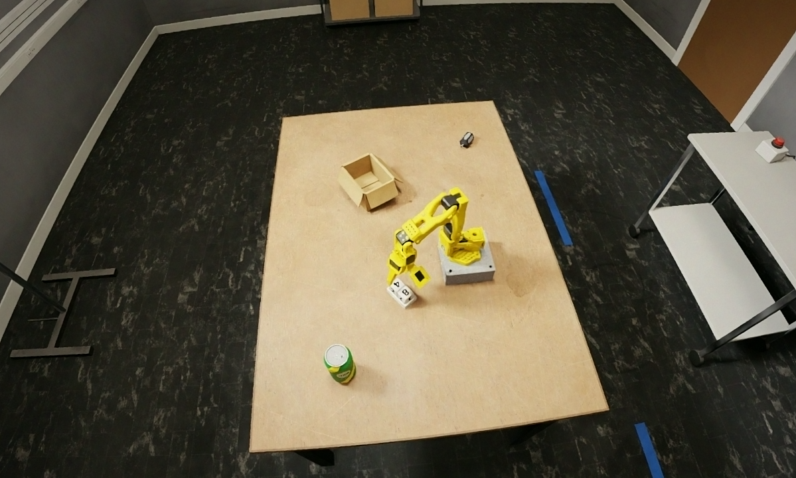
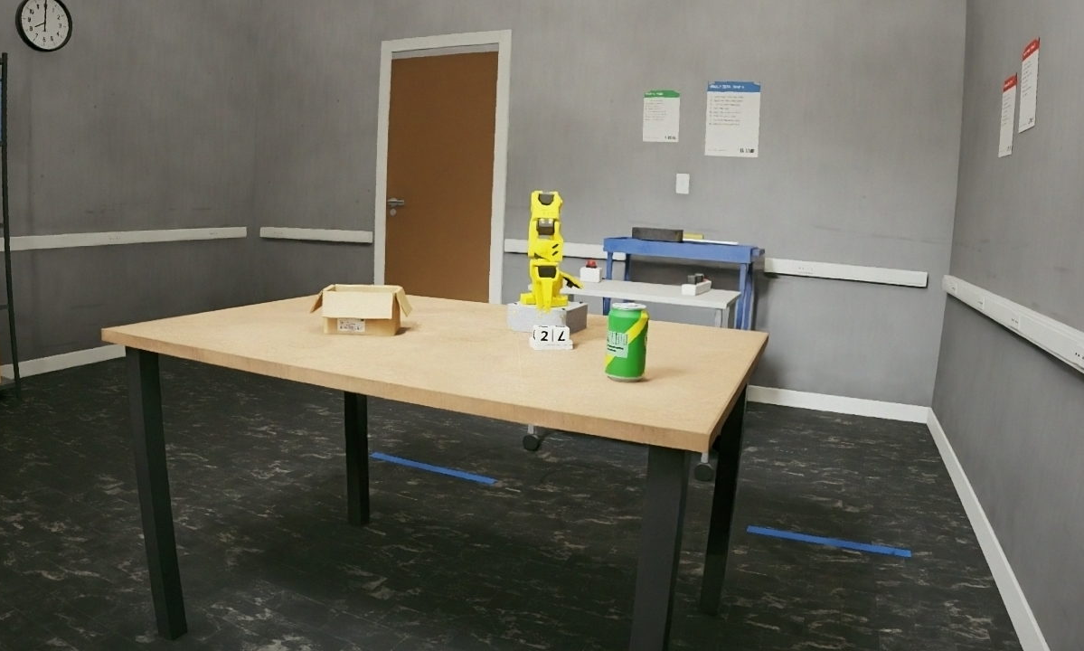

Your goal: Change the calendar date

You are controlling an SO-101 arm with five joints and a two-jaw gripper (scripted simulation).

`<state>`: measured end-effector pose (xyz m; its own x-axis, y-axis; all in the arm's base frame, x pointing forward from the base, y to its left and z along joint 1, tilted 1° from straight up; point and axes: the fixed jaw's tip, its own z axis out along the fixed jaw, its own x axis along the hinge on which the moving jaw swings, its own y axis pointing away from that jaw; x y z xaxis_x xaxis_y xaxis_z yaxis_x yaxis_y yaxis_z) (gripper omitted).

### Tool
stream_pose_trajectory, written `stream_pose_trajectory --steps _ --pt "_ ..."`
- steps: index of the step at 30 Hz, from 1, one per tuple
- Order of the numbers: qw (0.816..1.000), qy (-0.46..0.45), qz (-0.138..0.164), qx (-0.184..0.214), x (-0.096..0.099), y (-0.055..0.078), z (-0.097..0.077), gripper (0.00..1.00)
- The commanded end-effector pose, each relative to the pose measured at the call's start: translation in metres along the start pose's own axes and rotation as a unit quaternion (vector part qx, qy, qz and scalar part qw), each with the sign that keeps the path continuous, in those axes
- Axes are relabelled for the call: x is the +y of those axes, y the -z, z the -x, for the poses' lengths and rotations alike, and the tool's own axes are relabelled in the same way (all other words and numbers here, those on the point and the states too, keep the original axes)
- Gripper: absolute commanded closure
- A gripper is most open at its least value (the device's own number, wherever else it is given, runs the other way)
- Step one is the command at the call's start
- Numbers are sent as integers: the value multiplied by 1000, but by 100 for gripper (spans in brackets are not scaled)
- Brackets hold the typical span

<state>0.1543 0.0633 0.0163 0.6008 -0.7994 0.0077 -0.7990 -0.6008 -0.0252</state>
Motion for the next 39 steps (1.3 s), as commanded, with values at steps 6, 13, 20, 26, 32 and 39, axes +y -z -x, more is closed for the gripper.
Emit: stream_pose_trajectory --steps 6,13,20,26,32,39 --pt "1000 -17 10 -3 -4 -5 -2 65" --pt "1000 -17 10 -3 -4 -5 -2 65" --pt "1000 -17 10 -3 -4 -5 -2 65" --pt "1000 -17 10 -3 -4 -5 -2 65" --pt "1000 -17 10 -3 -4 -8 -2 65" --pt "1000 -17 10 -3 -5 -14 -2 65"
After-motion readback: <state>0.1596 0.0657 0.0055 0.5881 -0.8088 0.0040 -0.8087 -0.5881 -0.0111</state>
